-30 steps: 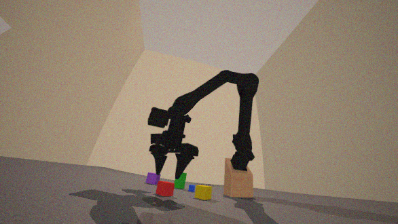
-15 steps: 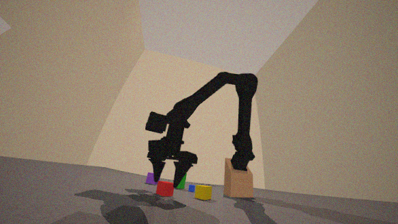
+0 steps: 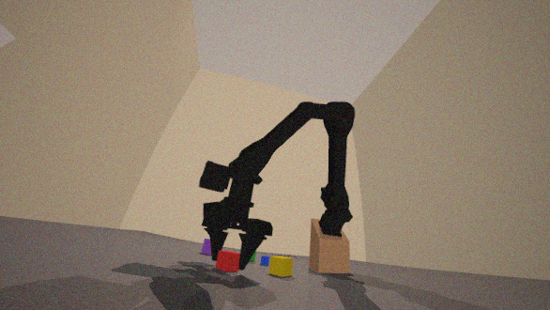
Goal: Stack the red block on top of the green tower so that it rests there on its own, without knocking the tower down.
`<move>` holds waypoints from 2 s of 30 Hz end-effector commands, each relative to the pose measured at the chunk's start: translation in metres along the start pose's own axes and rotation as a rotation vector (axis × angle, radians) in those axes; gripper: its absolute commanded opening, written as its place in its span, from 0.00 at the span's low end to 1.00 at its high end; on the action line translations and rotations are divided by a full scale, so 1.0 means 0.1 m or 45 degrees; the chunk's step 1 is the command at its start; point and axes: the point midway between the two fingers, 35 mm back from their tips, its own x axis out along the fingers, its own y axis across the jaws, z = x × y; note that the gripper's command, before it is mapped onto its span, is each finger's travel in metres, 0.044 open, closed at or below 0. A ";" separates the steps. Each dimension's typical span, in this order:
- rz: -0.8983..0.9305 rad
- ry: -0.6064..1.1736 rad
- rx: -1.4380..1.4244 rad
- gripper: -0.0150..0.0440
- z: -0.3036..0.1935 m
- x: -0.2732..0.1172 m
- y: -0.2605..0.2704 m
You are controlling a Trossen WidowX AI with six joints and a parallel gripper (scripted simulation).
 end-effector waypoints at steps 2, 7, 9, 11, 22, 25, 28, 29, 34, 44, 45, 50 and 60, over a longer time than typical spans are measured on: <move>0.005 0.009 0.013 1.00 -0.03 0.03 0.00; 0.005 0.009 0.013 1.00 -0.03 0.03 0.00; 0.005 0.009 0.013 1.00 -0.03 0.03 0.00; 0.005 0.009 0.013 1.00 -0.03 0.03 0.00; 0.005 0.009 0.013 0.60 -0.03 0.02 0.00; 0.005 0.009 0.013 0.50 -0.03 0.02 0.00; 0.005 0.009 0.013 0.47 -0.03 0.02 0.00; 0.005 0.009 0.013 0.45 -0.03 0.02 0.00; 0.004 0.010 0.013 0.30 -0.03 -0.03 -0.01; 0.002 0.012 0.013 0.25 -0.02 -0.50 -0.01; 0.001 0.012 0.013 0.25 -0.02 -0.55 -0.01; 0.000 0.013 0.013 0.25 -0.02 -0.79 -0.02; -0.001 0.015 0.014 0.25 -0.02 -1.16 -0.02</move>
